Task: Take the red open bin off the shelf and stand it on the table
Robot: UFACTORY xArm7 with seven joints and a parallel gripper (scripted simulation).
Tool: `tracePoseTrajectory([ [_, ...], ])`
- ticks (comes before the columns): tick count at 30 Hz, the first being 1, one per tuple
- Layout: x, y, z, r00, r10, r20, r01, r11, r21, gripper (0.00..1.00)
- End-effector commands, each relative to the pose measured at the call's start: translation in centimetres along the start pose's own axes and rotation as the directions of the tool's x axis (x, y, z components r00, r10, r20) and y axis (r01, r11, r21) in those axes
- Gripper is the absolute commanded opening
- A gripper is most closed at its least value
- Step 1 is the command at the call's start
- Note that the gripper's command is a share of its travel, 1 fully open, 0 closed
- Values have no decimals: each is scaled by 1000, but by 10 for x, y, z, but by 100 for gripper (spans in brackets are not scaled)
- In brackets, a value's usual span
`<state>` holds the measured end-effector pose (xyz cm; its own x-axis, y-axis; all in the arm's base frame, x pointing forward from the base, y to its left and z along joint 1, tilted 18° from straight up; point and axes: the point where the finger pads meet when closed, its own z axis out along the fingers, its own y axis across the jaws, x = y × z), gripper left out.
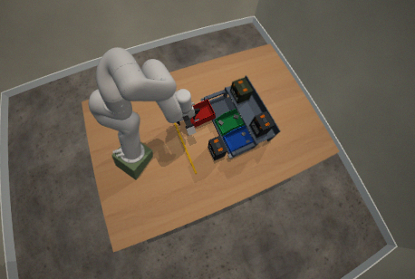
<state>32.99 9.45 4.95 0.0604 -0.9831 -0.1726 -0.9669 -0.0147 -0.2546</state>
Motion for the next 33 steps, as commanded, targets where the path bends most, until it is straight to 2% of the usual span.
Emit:
tracePoseTrajectory([
  [1,0,-1,0,1000,0,1,0,1000,2,100],
  [5,0,-1,0,1000,0,1,0,1000,2,100],
  [10,0,-1,-55,1000,0,1,0,1000,2,100],
  [22,0,-1,-55,1000,0,1,0,1000,2,100],
  [27,-1,-1,-91,1000,0,1,0,1000,2,100],
  [33,-1,-1,-91,1000,0,1,0,1000,2,100],
])
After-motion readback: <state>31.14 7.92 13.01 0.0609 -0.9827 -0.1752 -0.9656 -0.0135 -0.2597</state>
